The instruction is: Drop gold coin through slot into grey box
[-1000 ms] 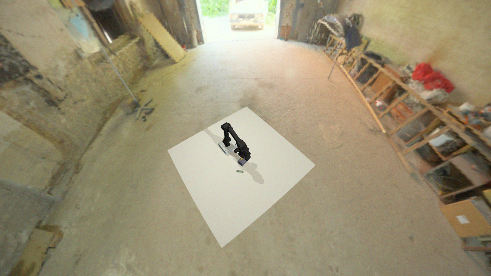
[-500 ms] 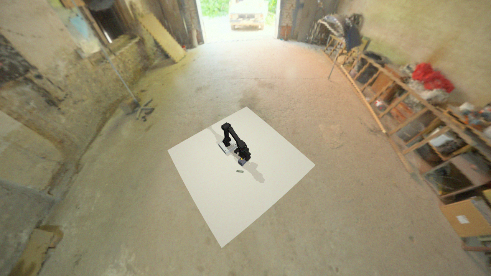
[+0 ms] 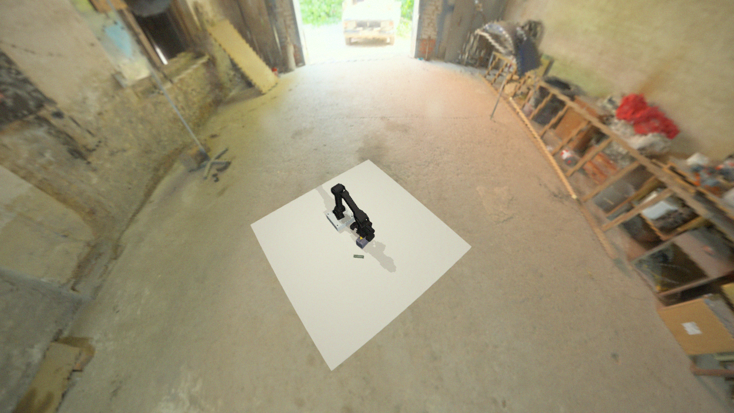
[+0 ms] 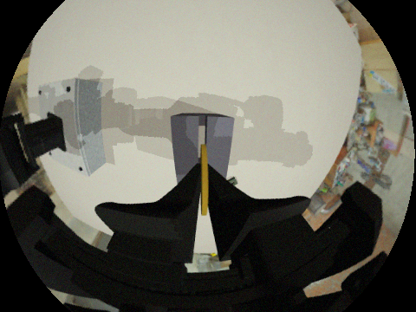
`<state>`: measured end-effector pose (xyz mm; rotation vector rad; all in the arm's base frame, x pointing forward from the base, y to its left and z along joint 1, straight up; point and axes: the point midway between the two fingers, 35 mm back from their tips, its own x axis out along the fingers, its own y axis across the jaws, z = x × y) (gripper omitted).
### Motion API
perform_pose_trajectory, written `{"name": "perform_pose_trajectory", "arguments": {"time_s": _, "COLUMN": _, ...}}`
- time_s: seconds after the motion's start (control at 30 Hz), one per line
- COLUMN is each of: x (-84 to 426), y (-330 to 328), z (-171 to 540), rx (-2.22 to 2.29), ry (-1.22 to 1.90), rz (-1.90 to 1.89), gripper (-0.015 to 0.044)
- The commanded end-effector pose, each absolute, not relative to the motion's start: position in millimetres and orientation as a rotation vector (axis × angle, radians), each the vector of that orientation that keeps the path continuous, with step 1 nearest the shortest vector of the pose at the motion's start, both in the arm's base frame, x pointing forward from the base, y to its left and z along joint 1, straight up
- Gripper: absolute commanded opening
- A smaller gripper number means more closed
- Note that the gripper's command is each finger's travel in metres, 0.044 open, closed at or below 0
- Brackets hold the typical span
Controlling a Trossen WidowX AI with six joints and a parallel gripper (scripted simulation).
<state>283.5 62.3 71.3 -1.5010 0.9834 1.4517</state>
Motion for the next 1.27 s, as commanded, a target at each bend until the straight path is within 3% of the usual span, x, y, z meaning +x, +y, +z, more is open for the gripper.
{"name": "perform_pose_trajectory", "arguments": {"time_s": 0.0, "x": 284, "y": 62, "z": 72, "rx": -1.501, "ry": 0.983, "rz": 1.451, "gripper": 0.0053}}
{"name": "perform_pose_trajectory", "arguments": {"time_s": 0.13, "x": 284, "y": 62, "z": 72, "rx": -1.501, "ry": 0.983, "rz": 1.451, "gripper": 0.0157}}
{"name": "perform_pose_trajectory", "arguments": {"time_s": 0.43, "x": 284, "y": 62, "z": 72, "rx": -1.501, "ry": 0.983, "rz": 1.451, "gripper": 0.0161}}
{"name": "perform_pose_trajectory", "arguments": {"time_s": 0.8, "x": 281, "y": 62, "z": 111, "rx": -1.500, "ry": 0.985, "rz": 1.454, "gripper": 0.0440}}
{"name": "perform_pose_trajectory", "arguments": {"time_s": 1.23, "x": 277, "y": 61, "z": 133, "rx": -1.499, "ry": 0.988, "rz": 1.456, "gripper": 0.0440}}
